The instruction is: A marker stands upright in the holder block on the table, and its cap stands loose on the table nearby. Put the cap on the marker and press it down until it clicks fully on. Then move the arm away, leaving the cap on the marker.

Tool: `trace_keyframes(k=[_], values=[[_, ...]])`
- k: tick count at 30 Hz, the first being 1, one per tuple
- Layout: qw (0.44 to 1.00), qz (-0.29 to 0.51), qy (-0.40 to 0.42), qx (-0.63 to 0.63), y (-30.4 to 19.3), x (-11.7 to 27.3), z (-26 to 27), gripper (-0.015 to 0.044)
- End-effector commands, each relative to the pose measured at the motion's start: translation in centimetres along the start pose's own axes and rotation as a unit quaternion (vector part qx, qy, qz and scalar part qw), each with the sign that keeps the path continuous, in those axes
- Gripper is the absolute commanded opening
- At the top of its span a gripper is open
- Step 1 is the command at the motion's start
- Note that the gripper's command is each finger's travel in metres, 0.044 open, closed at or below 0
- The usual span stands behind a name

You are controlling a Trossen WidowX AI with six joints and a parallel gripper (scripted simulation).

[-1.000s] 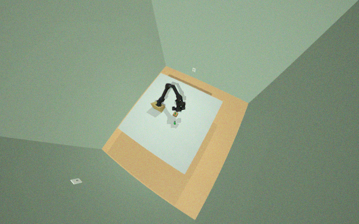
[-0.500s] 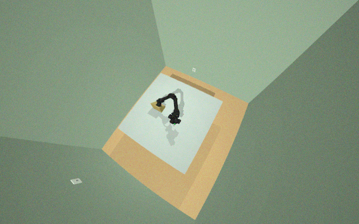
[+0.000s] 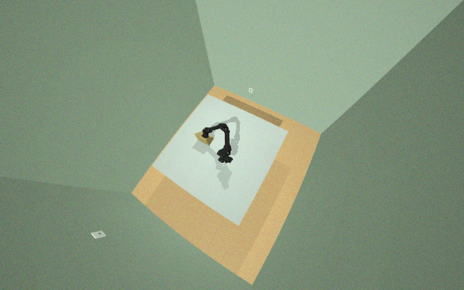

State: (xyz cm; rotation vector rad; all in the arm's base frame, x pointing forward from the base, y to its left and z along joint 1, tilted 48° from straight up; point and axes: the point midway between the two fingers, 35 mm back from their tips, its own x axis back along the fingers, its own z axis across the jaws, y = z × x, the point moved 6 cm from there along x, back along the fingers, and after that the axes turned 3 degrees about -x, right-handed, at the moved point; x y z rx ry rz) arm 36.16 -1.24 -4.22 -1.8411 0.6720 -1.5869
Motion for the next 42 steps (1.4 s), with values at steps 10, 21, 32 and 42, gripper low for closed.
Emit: trace_keyframes(k=[10, 21, 32, 42], values=[[1.000, 0.004, 0.001, -0.004, 0.4, -2.2, -0.1, 0.0242], [1.000, 0.004, 0.001, -0.004, 0.4, -3.9, -0.1, 0.0242], [1.000, 0.004, 0.001, -0.004, 0.3, -5.7, -0.1, 0.0242], [1.000, 0.005, 0.001, -0.004, 0.2, -7.2, -0.2, 0.0242]])
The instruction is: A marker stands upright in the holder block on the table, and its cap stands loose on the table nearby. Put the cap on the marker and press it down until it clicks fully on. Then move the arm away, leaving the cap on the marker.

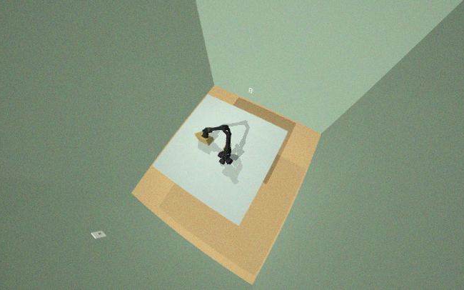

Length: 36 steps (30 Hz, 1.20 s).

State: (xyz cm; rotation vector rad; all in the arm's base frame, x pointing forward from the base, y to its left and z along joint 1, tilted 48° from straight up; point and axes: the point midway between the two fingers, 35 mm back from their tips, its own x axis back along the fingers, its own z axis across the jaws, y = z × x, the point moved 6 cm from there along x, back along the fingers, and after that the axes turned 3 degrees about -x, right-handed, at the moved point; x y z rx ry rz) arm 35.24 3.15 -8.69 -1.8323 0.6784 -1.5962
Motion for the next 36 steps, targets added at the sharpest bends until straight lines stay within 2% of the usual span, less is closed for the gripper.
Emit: trace_keyframes(k=[1, 4, 8, 17, 20, 36], values=[[1.000, 0.004, -0.004, -0.004, 0.0, -0.9, -0.3, 0.0242], [1.000, 0.004, -0.004, -0.004, 0.0, -0.9, -0.3, 0.0242], [1.000, 0.004, -0.005, -0.004, 0.0, -0.9, -0.3, 0.0137], [1.000, 0.004, -0.005, -0.004, 0.0, -0.9, -0.3, 0.0077], [1.000, 0.002, -0.005, -0.002, 0.0, -0.7, -0.3, 0.0000], [1.000, 0.002, -0.005, -0.003, 0.2, 3.7, -0.1, 0.0000]])
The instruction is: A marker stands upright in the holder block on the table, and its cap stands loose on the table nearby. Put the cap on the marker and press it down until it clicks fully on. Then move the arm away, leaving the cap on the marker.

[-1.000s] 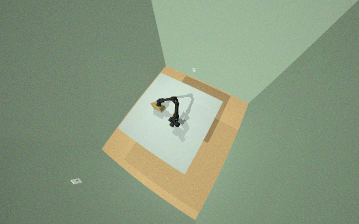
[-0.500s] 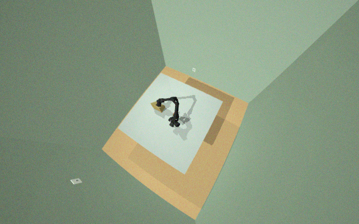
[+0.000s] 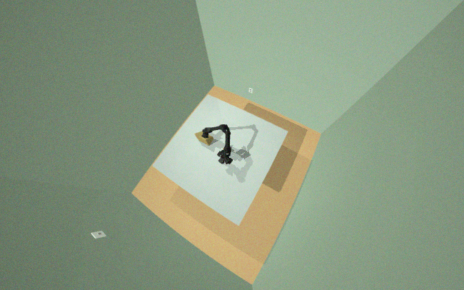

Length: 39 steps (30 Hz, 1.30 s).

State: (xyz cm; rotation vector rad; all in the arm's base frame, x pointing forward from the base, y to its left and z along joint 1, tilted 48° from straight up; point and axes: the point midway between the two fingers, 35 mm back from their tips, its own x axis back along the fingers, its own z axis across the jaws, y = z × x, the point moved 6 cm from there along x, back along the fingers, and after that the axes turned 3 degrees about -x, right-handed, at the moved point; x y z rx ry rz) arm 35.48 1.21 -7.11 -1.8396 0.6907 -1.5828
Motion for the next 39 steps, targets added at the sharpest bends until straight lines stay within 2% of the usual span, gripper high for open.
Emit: trace_keyframes(k=[1, 8, 39], values=[[1.000, -0.002, -0.001, 0.002, 0.0, 1.6, 0.0, 0.0000], [1.000, -0.002, -0.001, 0.001, -0.2, 2.9, -0.1, 0.0000], [1.000, -0.001, -0.002, 0.000, -7.6, 6.2, -4.4, 0.0000]])
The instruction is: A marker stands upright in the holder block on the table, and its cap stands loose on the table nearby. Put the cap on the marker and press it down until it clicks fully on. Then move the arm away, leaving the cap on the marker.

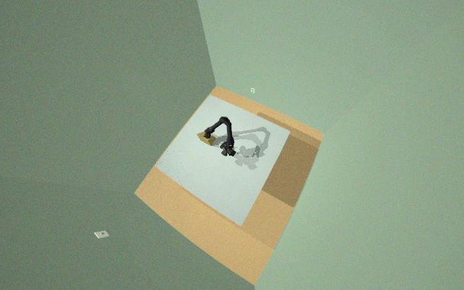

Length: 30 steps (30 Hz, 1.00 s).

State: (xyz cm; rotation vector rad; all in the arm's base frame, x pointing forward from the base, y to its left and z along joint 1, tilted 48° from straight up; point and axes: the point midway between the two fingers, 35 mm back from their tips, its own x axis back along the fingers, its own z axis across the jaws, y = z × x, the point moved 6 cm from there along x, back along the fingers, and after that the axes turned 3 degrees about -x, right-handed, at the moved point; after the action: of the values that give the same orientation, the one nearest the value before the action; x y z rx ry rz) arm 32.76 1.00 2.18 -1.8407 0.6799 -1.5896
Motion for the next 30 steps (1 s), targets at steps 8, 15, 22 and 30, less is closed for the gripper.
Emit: trace_keyframes(k=[8, 15, 22, 30], values=[[1.000, 0.004, -0.002, -0.003, -2.6, 0.8, -2.1, 0.0000], [1.000, 0.004, -0.003, -0.003, -4.0, 1.2, -3.4, 0.0000], [1.000, 0.004, -0.003, -0.003, -5.3, 1.6, -4.8, 0.0000], [1.000, 0.004, -0.003, -0.003, -5.7, 1.3, -5.3, 0.0000]])
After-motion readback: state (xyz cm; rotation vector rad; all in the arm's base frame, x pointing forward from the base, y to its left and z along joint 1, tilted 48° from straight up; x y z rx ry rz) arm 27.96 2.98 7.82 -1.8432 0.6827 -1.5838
